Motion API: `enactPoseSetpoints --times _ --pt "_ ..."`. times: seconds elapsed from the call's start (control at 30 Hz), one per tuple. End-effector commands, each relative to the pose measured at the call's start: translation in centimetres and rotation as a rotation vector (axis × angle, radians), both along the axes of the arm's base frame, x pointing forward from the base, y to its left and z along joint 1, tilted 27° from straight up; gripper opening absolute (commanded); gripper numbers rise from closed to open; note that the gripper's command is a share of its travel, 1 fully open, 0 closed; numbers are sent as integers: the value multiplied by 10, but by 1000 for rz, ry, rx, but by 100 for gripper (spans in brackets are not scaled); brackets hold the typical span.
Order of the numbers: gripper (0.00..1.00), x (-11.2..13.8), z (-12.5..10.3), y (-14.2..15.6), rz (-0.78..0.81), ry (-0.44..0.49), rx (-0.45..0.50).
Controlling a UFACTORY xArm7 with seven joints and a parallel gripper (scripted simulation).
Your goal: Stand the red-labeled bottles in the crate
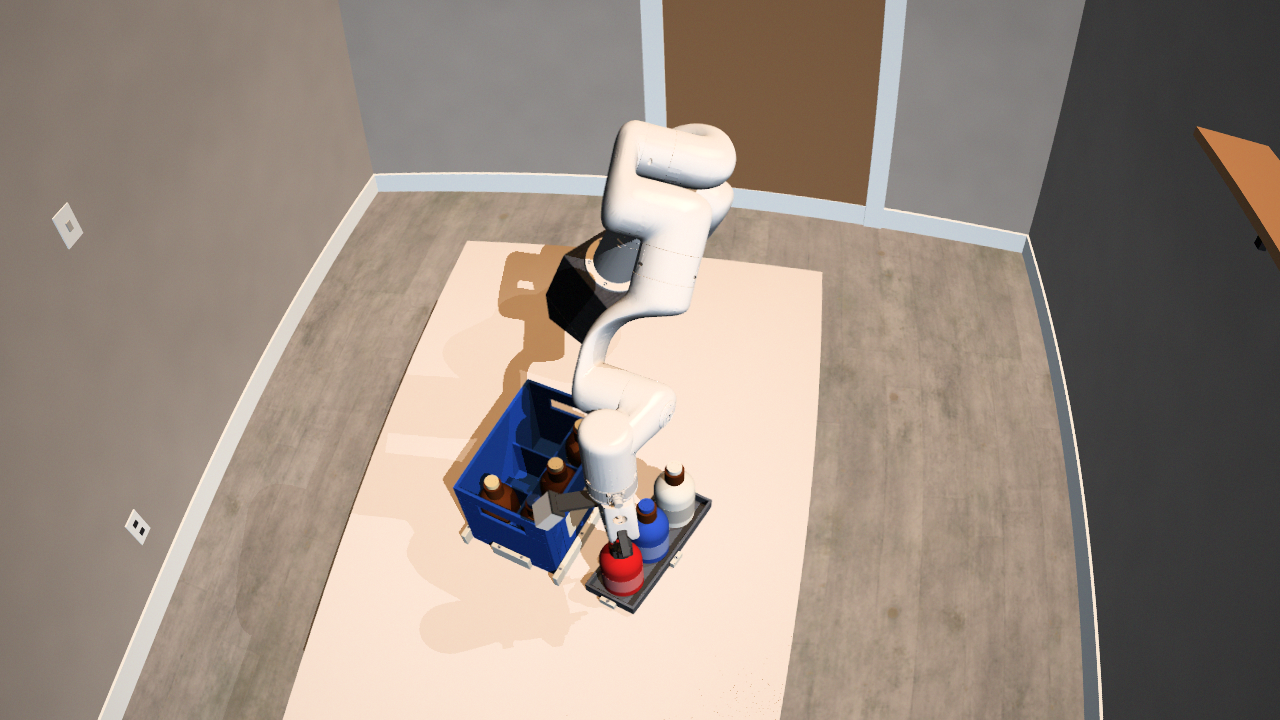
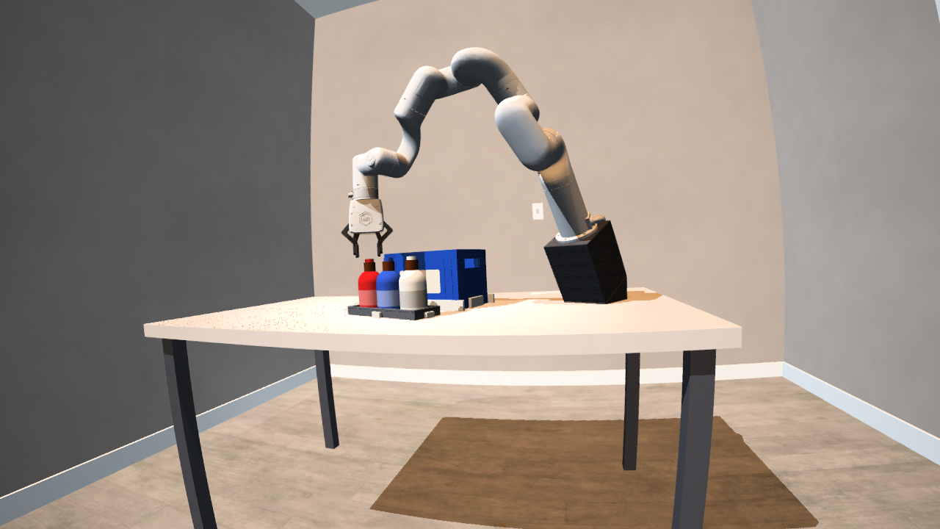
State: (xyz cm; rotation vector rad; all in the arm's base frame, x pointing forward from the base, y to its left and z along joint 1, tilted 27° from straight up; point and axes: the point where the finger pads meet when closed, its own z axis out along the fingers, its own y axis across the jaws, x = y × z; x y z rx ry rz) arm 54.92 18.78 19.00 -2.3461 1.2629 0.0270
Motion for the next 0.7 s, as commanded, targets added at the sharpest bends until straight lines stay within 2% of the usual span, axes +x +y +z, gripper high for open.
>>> enactPoseSetpoints --times 0.0,0.67 --pt "65 3 -4 2 -2 -4 0" --pt "65 7 -21 10 -2 -4 0"
